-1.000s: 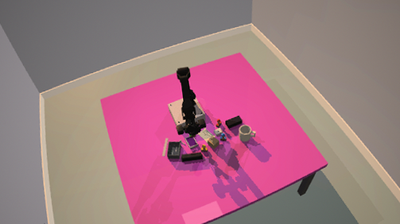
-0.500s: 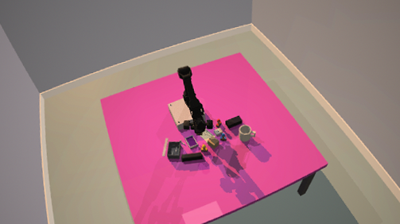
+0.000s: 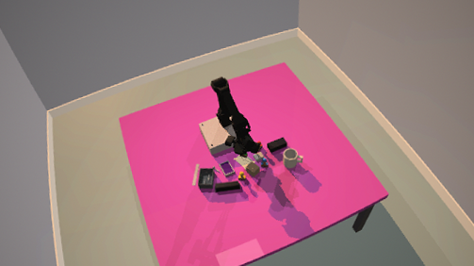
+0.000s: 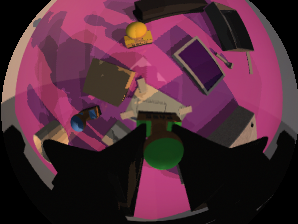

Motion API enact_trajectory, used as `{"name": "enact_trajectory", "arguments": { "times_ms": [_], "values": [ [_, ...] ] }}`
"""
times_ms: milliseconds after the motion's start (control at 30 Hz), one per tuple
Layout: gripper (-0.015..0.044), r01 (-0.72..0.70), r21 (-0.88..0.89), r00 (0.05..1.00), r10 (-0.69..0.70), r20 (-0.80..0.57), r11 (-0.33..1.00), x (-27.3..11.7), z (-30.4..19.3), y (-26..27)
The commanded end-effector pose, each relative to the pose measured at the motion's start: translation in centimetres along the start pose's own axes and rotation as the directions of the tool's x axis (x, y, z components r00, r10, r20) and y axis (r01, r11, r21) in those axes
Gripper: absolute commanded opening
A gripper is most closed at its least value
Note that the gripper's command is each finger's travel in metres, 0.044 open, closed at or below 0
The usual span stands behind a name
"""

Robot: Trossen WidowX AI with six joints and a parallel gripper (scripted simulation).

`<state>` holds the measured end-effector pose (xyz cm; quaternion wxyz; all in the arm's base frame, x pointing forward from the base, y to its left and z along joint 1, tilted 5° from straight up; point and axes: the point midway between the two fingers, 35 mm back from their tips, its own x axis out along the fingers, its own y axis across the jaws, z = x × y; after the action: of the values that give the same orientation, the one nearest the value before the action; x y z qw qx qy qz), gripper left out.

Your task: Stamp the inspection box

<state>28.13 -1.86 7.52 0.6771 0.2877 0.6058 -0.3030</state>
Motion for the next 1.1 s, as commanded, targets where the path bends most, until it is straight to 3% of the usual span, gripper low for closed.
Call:
{"name": "enact_trajectory", "arguments": {
  "times_ms": [0, 1067],
  "values": [
    [0.0, 0.01, 0.079, 1.0, -0.01, -0.002, 0.997, 0.1, -1.0, 0.3],
    [0.0, 0.009, 0.081, 1.0, -0.009, -0.001, 0.997, 2.1, -0.9, 0.4]
  ]
}}
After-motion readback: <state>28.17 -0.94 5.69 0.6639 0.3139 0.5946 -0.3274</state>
